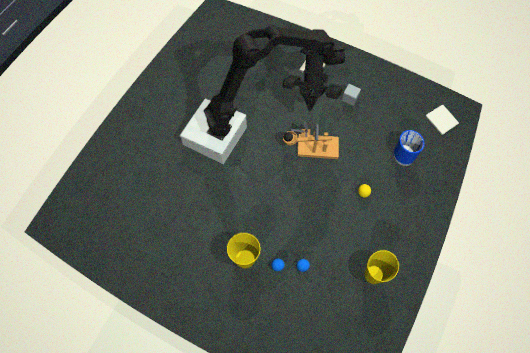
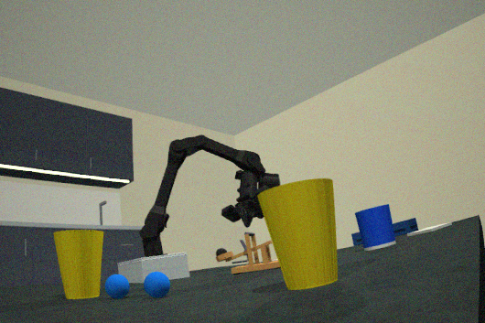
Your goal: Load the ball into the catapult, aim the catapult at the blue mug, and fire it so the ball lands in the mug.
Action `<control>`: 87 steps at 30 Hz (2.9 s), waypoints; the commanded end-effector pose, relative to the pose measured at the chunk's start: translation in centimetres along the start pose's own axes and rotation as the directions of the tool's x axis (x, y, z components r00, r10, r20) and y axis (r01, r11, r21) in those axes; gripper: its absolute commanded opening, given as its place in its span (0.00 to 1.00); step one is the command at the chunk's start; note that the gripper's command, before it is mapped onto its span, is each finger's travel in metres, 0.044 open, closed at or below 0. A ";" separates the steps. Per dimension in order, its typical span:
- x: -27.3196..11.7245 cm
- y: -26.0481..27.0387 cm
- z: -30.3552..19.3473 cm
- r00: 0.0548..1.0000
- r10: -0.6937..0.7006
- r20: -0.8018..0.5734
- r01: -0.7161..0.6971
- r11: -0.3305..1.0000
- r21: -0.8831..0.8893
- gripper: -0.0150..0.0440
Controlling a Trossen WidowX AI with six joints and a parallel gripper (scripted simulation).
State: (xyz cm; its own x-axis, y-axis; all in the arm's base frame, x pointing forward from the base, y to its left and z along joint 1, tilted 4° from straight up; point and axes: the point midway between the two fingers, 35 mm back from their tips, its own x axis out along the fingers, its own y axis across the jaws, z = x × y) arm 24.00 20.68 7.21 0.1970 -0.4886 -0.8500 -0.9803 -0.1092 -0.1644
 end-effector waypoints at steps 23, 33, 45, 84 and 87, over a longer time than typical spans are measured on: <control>1.9 5.0 -2.4 0.972 -0.081 -0.221 -0.009 0.925 -0.380 0.25; 3.3 5.3 -1.5 0.972 -0.081 -0.221 -0.009 0.925 -0.380 0.25; 4.9 5.6 -0.5 0.972 -0.081 -0.221 -0.009 0.925 -0.380 0.25; 11.7 7.4 2.8 0.972 -0.080 -0.221 -0.010 0.925 -0.380 0.25; 11.7 7.4 2.8 0.972 -0.080 -0.221 -0.010 0.925 -0.380 0.25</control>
State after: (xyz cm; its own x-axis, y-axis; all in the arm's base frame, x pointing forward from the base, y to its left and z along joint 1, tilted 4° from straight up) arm 19.18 17.05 -4.91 0.2764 -0.6489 -0.7089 -0.9036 -0.4266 0.0382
